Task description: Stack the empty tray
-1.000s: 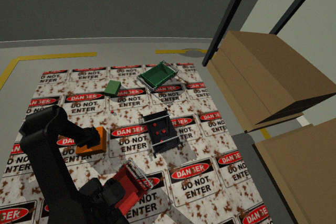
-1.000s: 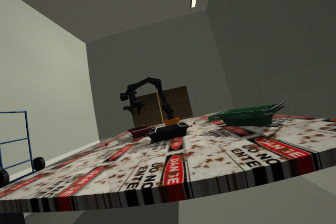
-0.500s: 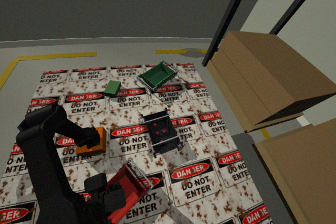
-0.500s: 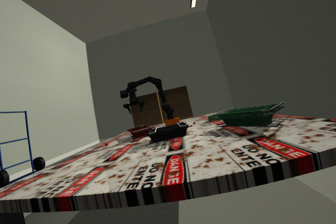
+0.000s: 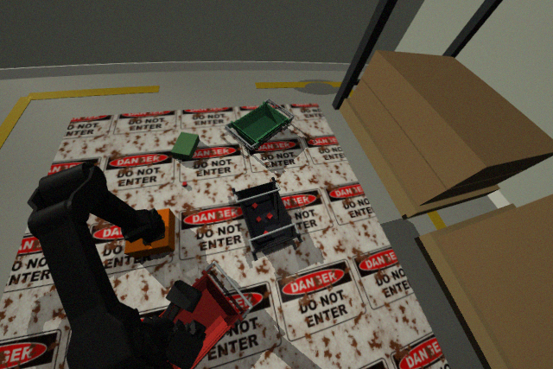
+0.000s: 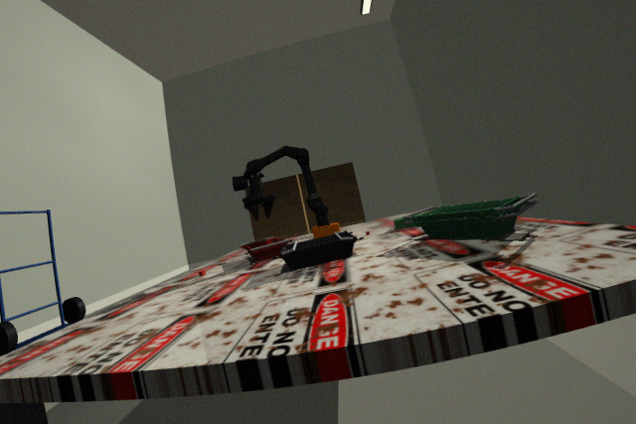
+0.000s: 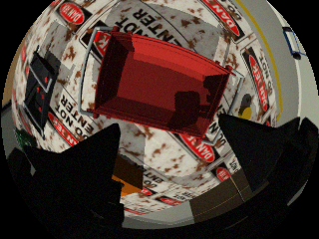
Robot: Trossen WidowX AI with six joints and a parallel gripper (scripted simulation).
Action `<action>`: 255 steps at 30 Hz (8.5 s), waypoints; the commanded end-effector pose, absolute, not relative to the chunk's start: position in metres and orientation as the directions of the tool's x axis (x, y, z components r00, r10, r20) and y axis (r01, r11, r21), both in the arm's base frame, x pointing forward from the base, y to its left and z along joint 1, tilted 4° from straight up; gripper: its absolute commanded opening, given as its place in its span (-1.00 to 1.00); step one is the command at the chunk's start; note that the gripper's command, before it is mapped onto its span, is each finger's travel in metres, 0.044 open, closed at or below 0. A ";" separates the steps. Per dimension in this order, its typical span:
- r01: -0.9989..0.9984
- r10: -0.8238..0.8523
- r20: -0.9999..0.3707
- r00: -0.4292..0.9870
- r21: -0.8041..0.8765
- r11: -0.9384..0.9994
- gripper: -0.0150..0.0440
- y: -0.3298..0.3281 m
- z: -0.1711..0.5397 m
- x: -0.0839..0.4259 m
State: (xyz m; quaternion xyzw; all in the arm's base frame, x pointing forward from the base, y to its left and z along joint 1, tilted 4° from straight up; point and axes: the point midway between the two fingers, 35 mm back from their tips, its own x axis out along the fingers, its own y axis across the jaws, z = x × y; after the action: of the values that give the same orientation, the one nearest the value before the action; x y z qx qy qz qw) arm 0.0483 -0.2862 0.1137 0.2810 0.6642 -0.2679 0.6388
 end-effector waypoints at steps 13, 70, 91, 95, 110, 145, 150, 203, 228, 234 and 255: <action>0.735 0.037 -0.999 -0.035 -0.050 -0.676 1.00 -0.237 0.056 0.026; 0.394 0.038 -0.999 -0.036 -0.049 -0.918 1.00 -0.222 -0.040 0.020; 0.394 0.038 -0.999 -0.036 -0.049 -0.918 0.21 -0.222 -0.040 0.020; 0.394 0.038 -0.999 -0.036 -0.049 -0.918 0.12 -0.222 -0.040 0.020; 0.394 0.038 -0.999 -0.036 -0.049 -0.918 -0.22 -0.222 -0.040 0.020; 0.394 0.037 -0.999 -0.035 -0.048 -0.918 -0.49 -0.227 0.042 0.023; 0.394 0.036 -0.999 -0.035 -0.047 -0.918 -0.49 -0.240 0.052 0.024; 0.394 0.029 -0.999 -0.034 -0.040 -0.918 -0.49 -0.338 0.134 0.036; 0.527 0.024 -0.999 -0.028 -0.035 -0.849 -0.49 -0.327 0.135 0.091; 0.582 0.023 -0.999 -0.025 -0.033 -0.813 -0.49 -0.320 0.135 0.115; 0.754 0.023 -1.000 -0.016 -0.027 -0.657 -0.49 -0.280 0.136 0.192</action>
State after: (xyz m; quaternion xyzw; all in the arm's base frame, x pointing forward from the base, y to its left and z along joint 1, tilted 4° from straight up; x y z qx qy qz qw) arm 0.1781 -0.2857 0.1311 0.6422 0.2981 -0.6540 0.2663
